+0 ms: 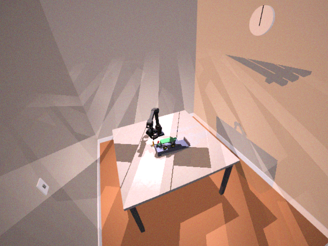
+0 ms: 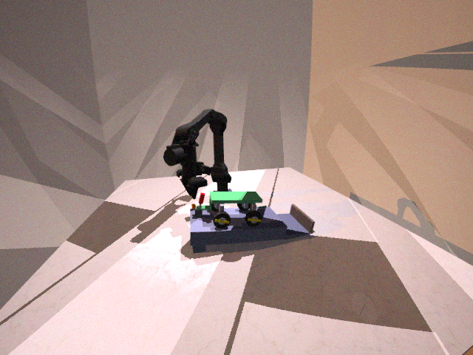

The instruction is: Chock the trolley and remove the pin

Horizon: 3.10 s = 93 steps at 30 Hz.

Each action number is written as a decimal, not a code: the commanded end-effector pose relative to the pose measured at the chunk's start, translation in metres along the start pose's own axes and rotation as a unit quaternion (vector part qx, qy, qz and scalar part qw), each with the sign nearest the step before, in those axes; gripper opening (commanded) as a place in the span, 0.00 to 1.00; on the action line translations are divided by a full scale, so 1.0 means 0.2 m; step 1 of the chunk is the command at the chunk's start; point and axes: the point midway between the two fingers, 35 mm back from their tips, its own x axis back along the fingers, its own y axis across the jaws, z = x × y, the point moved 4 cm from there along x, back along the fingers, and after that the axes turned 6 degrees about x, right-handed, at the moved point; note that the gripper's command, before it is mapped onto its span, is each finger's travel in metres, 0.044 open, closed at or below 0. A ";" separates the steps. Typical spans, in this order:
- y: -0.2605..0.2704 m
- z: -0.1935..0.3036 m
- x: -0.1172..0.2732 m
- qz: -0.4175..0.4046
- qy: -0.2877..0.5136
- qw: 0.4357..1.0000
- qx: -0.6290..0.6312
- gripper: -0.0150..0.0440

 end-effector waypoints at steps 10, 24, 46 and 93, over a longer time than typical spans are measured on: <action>0.00 0.00 -0.11 0.002 -0.001 1.000 0.002 0.58; 0.00 -0.01 -0.22 0.002 -0.001 1.000 0.002 0.58; 0.00 -0.01 -0.36 0.002 -0.001 1.000 0.002 0.58; 0.01 -0.02 0.23 0.002 -0.001 1.000 0.002 0.25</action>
